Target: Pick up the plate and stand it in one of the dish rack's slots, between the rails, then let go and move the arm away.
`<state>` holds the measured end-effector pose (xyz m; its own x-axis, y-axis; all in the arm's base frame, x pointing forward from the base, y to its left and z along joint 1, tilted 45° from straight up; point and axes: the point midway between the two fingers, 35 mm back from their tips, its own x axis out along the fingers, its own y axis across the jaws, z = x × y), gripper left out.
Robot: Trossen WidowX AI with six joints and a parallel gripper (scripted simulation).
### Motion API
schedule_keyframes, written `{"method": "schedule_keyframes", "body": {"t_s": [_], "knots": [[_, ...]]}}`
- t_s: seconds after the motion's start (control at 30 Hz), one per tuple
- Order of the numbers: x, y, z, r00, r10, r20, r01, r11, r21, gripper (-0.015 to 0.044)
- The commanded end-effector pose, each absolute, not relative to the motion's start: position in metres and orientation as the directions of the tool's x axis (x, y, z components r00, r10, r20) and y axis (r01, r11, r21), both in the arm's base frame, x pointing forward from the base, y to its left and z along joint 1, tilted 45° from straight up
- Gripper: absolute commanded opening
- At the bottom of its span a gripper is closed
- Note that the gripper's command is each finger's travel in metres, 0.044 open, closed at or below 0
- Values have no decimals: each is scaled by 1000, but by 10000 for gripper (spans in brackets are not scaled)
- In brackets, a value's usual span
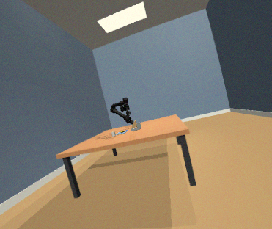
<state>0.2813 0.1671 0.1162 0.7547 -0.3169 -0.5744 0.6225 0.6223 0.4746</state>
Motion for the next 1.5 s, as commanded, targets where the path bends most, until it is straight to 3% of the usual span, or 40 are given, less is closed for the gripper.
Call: {"method": "schedule_keyframes", "body": {"t_s": [0.0, 0.43, 0.87, 1.17, 1.47], "knots": [[289, 158, 120, 703, -359, -614, 642, 692, 330, 400], [302, 124, 139, 530, -472, -705, 600, 796, -83, 400], [303, 82, 165, 307, -555, -773, 397, 813, -426, 400], [295, 53, 187, 135, -583, -801, 187, 809, -557, 400], [294, 51, 189, 122, -583, -803, 170, 809, -562, 400]]}}
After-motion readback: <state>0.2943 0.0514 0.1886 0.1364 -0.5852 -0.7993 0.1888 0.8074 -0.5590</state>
